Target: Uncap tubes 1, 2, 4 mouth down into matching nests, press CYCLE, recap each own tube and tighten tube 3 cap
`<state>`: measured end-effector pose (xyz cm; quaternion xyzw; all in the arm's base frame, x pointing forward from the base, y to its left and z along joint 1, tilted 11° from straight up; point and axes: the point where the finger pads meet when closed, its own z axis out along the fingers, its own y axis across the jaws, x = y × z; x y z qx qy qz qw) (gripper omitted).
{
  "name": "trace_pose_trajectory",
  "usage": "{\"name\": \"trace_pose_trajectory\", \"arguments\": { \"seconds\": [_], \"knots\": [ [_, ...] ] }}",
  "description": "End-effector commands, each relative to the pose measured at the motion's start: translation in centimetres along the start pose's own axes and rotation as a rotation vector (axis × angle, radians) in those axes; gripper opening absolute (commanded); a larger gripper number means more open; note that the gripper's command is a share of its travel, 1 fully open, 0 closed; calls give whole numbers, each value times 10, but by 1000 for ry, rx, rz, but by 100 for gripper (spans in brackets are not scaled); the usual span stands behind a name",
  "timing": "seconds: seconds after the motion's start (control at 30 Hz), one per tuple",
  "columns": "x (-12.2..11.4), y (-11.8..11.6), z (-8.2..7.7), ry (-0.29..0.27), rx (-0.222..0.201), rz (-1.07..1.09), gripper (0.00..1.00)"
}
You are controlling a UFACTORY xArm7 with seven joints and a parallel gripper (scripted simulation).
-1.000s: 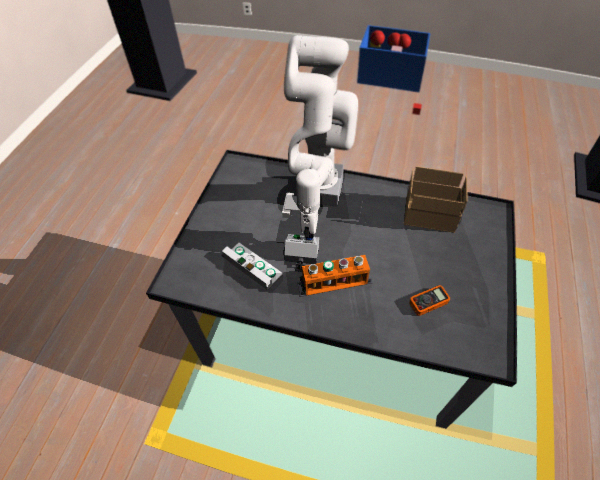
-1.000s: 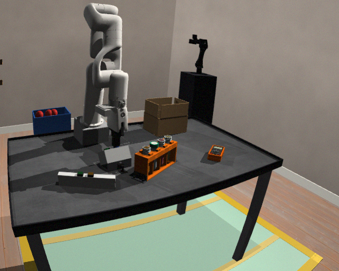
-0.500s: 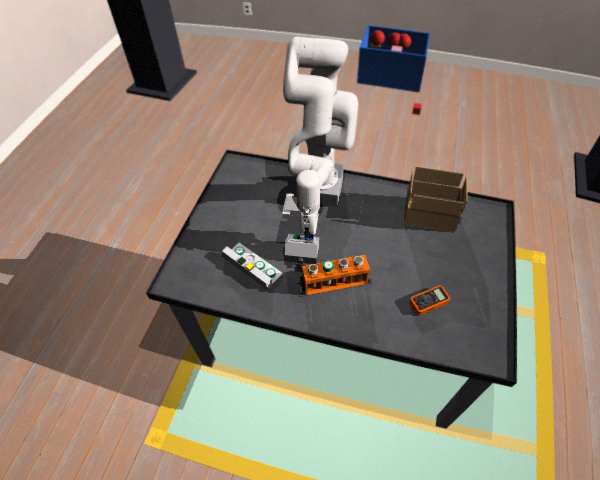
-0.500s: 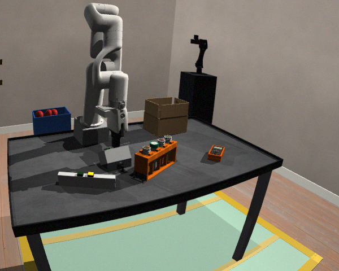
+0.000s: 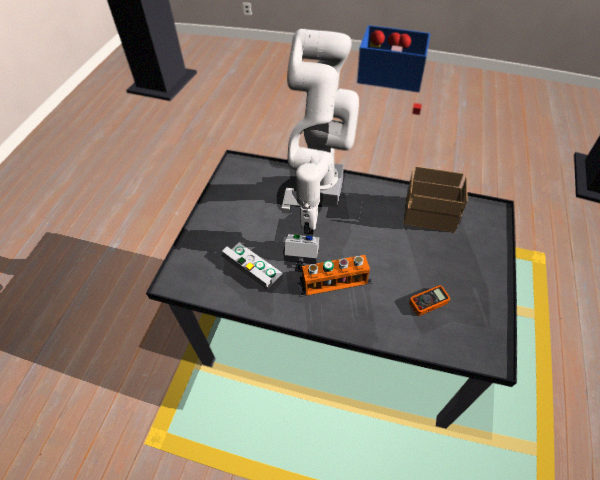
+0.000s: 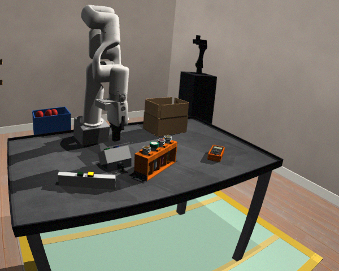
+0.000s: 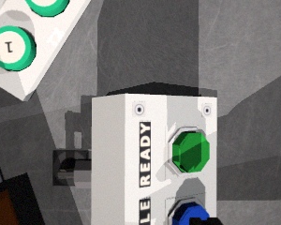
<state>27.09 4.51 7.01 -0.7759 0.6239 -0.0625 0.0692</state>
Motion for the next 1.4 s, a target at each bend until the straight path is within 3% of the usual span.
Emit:
{"name": "trace_pose_trajectory", "arguments": {
  "seconds": [0.0, 0.1, 0.13, 0.23, 0.53, 0.83, 1.03, 1.1, 1.37],
  "knots": [
    [0, 0, -3, 0, 1, 0, 0],
    [0, 0, -3, 0, 1, 0, 0],
    [8, -2, -3, 0, 1, -83, 100],
    [32, -9, -1, 0, 1, -308, 100],
    [59, -16, 2, 4, 0, -591, 100],
    [107, -30, 6, 1, 0, -1019, 100],
    [141, -39, 8, 1, 0, -1019, 100],
    [141, -39, 8, 1, 0, -1019, 100],
    [194, -54, 13, 1, 0, -1019, 100]
  ]
}}
